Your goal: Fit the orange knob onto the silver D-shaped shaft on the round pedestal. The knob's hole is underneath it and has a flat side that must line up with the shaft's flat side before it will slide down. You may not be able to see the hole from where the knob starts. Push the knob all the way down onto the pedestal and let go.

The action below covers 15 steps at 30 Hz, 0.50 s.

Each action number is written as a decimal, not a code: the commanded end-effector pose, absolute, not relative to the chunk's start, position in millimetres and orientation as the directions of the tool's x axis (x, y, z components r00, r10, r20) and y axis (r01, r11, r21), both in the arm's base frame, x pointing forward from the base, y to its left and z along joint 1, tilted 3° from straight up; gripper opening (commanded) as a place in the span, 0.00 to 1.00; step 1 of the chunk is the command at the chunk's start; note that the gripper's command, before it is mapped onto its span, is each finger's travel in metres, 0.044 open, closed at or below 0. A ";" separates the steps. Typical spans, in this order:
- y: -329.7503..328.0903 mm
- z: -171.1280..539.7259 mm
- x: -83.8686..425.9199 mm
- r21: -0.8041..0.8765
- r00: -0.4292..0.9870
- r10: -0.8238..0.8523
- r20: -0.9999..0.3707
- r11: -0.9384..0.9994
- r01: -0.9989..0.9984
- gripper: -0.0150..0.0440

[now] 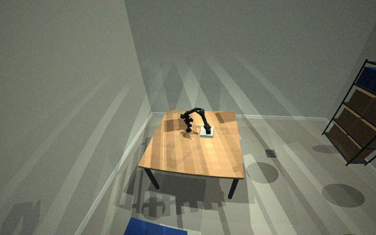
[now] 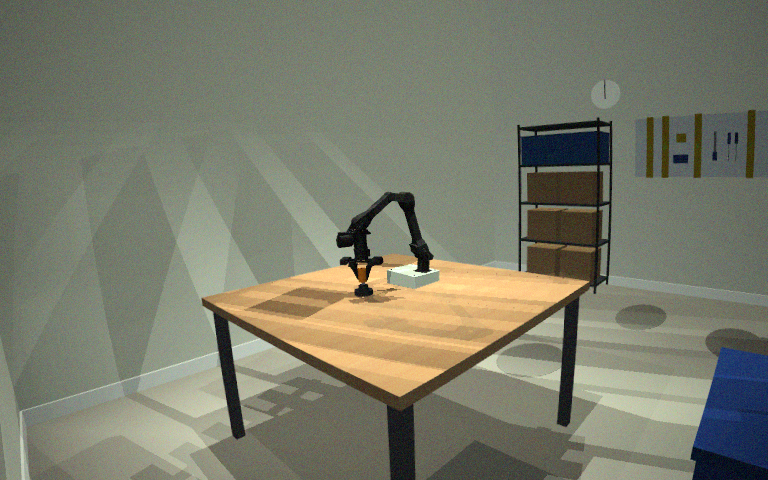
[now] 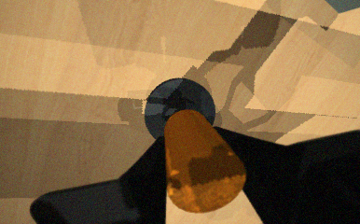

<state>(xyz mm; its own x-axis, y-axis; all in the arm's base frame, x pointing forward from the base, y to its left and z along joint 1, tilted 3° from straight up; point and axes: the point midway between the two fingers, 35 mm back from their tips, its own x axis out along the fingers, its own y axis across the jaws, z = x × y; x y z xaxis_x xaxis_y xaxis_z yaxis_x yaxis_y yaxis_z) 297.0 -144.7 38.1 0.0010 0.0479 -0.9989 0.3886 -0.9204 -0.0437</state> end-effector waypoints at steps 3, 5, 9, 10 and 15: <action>-145.4 35.1 298.0 -0.037 0.004 0.042 -0.999 -0.922 0.386 0.25; -144.8 32.8 297.7 -0.037 0.004 0.042 -0.999 -0.921 0.388 0.25; -144.2 28.1 297.1 -0.037 0.004 0.042 -0.999 -0.921 0.389 0.25; -144.0 26.9 297.0 -0.037 0.004 0.042 -0.999 -0.921 0.389 0.25; -144.0 22.2 297.0 -0.037 0.004 0.042 -0.999 -0.921 0.389 0.25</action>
<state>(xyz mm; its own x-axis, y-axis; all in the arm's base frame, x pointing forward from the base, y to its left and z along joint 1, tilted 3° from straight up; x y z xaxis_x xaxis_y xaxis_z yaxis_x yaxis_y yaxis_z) 296.7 -143.5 24.3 0.0018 0.0474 -0.9989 0.3915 -0.9192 -0.0429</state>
